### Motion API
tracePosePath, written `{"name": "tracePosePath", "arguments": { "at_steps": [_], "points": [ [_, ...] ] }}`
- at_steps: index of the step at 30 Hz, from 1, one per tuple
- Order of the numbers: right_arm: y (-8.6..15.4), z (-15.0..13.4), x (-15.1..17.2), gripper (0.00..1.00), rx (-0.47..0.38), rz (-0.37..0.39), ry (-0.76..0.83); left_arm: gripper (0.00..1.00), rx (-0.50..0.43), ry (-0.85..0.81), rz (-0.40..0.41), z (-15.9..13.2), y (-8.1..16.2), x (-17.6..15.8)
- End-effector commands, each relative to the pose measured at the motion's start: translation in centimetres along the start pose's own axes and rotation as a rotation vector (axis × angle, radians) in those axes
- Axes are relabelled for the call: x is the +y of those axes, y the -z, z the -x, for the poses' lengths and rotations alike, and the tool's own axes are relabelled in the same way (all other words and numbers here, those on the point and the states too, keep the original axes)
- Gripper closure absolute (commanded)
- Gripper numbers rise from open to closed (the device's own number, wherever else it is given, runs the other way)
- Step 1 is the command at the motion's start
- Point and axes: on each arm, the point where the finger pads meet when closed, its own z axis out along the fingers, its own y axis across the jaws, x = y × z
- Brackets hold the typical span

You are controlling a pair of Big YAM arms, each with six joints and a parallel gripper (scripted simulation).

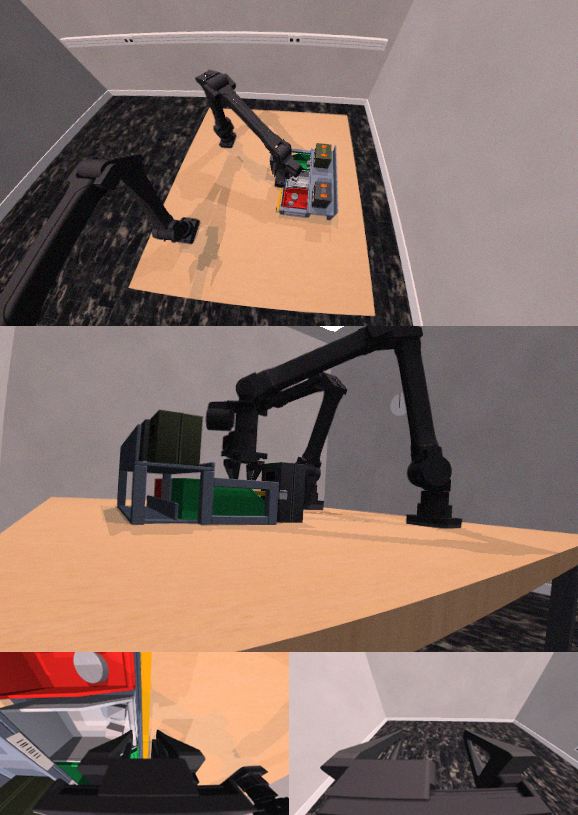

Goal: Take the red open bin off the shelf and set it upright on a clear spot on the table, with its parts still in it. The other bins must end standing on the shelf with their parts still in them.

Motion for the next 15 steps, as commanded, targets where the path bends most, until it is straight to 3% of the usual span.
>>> {"name": "tracePosePath", "arguments": {
  "at_steps": [1,15],
  "points": [
    [0.79,1.27,-0.57,0.0,-0.016,-0.007,-0.016,0.57,0.003,0.002,-0.004,0.33,-0.72,-0.25],
    [0.79,1.27,-0.57,0.0,-0.016,-0.007,-0.016,0.57,0.003,0.002,-0.006,0.27,-0.77,-0.36]
  ]
}}
